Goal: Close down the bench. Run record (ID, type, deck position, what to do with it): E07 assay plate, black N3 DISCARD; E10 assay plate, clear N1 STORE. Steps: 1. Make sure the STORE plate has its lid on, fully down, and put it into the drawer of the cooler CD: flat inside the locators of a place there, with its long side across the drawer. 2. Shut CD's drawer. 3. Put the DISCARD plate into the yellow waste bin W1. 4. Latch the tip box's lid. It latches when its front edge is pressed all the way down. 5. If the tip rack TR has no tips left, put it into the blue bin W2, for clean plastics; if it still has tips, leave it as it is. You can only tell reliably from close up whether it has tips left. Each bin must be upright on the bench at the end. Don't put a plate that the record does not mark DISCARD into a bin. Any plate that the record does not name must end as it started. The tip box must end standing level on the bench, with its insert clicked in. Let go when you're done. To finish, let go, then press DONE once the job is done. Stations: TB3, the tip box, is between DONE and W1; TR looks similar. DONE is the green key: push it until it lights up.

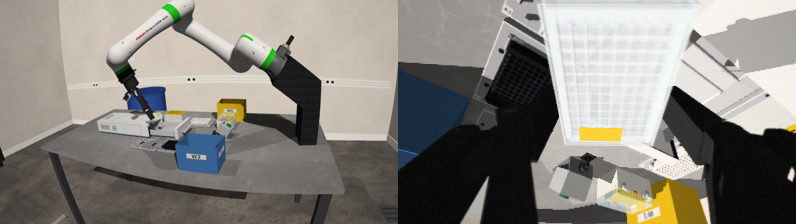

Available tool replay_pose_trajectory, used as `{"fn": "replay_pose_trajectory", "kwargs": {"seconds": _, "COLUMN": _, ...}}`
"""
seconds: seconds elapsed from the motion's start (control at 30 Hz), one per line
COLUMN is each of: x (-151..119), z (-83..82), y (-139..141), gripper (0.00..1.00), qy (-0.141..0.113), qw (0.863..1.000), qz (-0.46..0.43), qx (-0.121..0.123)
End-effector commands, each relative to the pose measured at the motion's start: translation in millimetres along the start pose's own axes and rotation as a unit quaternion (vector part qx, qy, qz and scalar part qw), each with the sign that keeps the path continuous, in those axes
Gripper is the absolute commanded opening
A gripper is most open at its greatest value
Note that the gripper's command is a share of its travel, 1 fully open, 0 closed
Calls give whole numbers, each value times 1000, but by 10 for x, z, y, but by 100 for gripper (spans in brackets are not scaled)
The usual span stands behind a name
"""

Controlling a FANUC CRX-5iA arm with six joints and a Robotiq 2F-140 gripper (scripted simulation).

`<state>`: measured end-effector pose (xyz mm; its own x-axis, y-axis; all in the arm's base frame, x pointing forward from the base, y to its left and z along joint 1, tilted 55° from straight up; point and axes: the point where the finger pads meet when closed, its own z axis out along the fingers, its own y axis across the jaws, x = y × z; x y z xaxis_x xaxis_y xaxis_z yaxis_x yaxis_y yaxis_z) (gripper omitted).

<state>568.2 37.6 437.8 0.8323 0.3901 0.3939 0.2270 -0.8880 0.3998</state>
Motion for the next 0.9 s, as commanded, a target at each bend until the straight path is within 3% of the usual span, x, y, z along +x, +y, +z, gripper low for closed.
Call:
{"fn": "replay_pose_trajectory", "kwargs": {"seconds": 0.0, "x": -61, "z": 22, "y": 65, "gripper": 10, "qy": 3, "qw": 998, "qz": -52, "qx": -25}}
{"fn": "replay_pose_trajectory", "kwargs": {"seconds": 0.27, "x": -205, "z": 90, "y": 208, "gripper": 10, "qy": 2, "qw": 982, "qz": -171, "qx": -81}}
{"fn": "replay_pose_trajectory", "kwargs": {"seconds": 0.4, "x": -241, "z": 107, "y": 243, "gripper": 10, "qy": 2, "qw": 975, "qz": -201, "qx": -95}}
{"fn": "replay_pose_trajectory", "kwargs": {"seconds": 0.6, "x": -349, "z": 158, "y": 350, "gripper": 10, "qy": 2, "qw": 948, "qz": -288, "qx": -136}}
{"fn": "replay_pose_trajectory", "kwargs": {"seconds": 0.83, "x": -475, "z": 217, "y": 474, "gripper": 10, "qy": 2, "qw": 904, "qz": -386, "qx": -182}}
{"fn": "replay_pose_trajectory", "kwargs": {"seconds": 0.87, "x": -475, "z": 217, "y": 474, "gripper": 10, "qy": 2, "qw": 904, "qz": -386, "qx": -182}}
